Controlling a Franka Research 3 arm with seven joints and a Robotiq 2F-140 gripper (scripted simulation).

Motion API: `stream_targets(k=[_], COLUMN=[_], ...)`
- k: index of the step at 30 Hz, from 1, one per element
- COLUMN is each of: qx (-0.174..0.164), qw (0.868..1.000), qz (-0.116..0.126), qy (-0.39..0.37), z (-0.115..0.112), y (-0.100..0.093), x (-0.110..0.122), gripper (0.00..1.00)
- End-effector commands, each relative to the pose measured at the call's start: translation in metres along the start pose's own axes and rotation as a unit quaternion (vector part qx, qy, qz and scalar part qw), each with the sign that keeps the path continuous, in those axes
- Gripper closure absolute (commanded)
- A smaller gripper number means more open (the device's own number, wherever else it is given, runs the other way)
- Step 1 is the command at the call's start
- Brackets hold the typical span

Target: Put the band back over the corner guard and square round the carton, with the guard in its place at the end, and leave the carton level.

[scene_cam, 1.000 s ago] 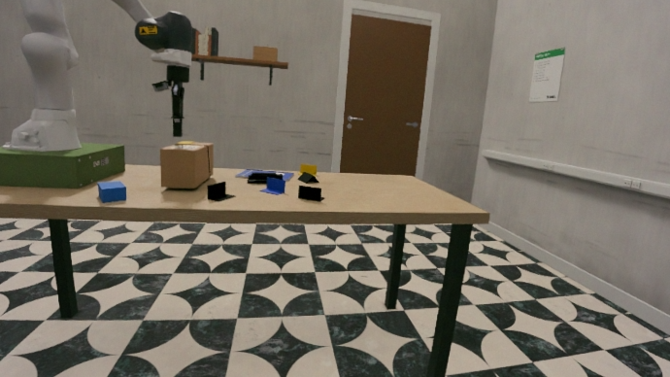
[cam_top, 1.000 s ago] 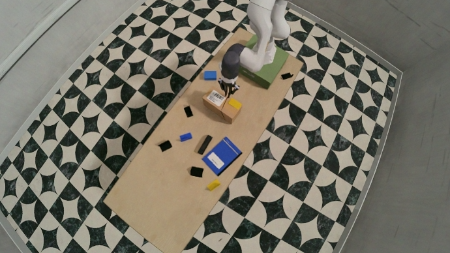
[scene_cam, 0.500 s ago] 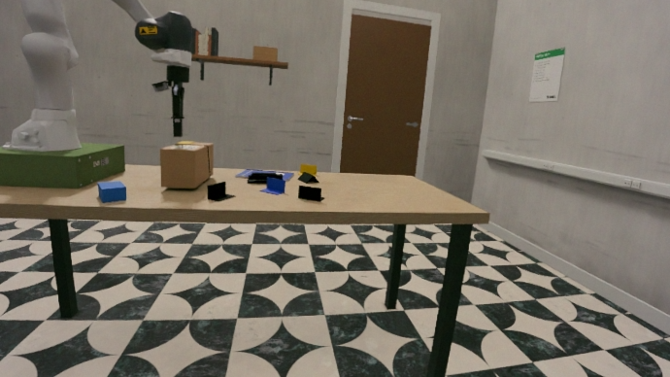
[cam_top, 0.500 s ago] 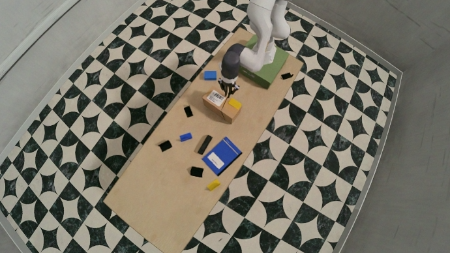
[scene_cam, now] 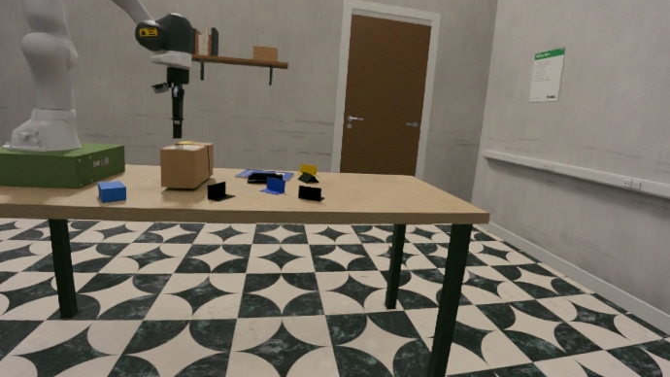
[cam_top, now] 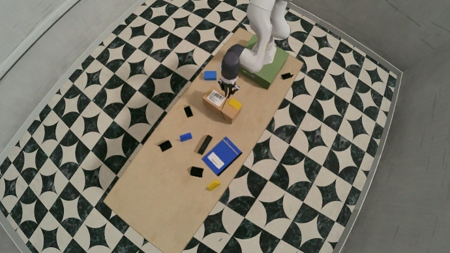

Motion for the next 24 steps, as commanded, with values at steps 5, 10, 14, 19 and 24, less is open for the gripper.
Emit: stream_targets(k=[5, 10, 14, 19, 24], qx=[-0.001, -0.001, -0.001, -0.001, -0.001], qw=[1.0, 1.0, 1.0, 1.0, 1.0], qz=[-0.001, -0.001, -0.001, -0.001, -0.001], qy=[-0.002, -0.002, -0.002, -0.002, -0.002], z=[-0.001, -0.001, -0.001, -0.001, -0.001], y=[0.006, 0.008, 0.011, 0.014, 0.017], x=[0.0, 0.0, 0.0, 0.0, 0.0], gripper=[0.82, 0.82, 0.82, 0.82, 0.82])
Point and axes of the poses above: the point where the finger pads meet when closed, its own y axis out along the fingers, its own x axis across the jaws, z = x × y, the point moved 8 cm from there along -y, back along the fingers, and after that the axes turned 7 degrees about y, right-handed, at the moved point
